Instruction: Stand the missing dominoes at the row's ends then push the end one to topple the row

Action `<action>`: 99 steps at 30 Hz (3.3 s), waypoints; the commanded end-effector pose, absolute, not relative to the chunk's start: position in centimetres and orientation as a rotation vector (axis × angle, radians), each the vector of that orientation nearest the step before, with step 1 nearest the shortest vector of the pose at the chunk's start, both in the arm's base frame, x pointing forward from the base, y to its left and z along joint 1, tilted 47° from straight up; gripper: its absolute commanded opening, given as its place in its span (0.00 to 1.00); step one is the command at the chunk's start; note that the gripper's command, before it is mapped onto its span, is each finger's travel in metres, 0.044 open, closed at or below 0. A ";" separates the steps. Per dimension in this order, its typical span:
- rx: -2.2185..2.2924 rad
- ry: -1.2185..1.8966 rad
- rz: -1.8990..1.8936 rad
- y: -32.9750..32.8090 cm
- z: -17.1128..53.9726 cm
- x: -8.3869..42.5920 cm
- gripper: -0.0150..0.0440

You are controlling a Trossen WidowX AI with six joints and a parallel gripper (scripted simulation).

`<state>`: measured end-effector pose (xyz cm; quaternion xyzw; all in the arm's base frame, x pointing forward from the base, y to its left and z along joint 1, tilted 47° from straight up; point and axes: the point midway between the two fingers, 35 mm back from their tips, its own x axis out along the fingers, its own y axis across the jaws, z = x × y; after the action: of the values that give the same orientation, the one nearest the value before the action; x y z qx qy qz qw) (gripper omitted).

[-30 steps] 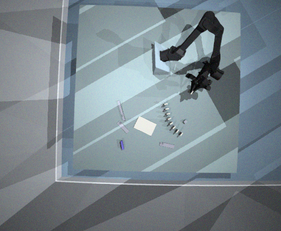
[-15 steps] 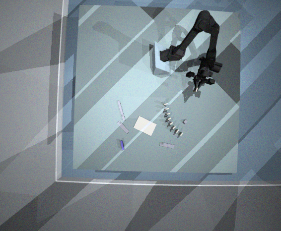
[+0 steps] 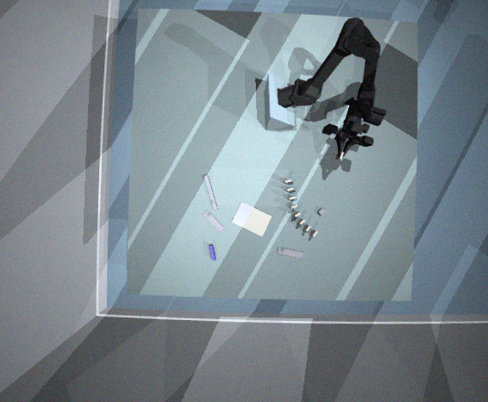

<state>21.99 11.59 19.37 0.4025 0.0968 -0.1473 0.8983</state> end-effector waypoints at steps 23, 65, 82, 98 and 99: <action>0.839 0.201 -0.308 16.0 15.9 23.1 0.29; 0.833 0.202 -0.306 19.4 11.7 23.3 0.87; 0.724 0.289 -0.297 16.0 14.5 23.8 1.00; 0.043 0.855 -0.096 9.1 12.3 32.0 1.00; 0.025 0.864 -0.081 8.9 12.3 32.0 1.00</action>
<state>31.36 10.10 12.43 0.0587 0.3863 -0.0782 0.9172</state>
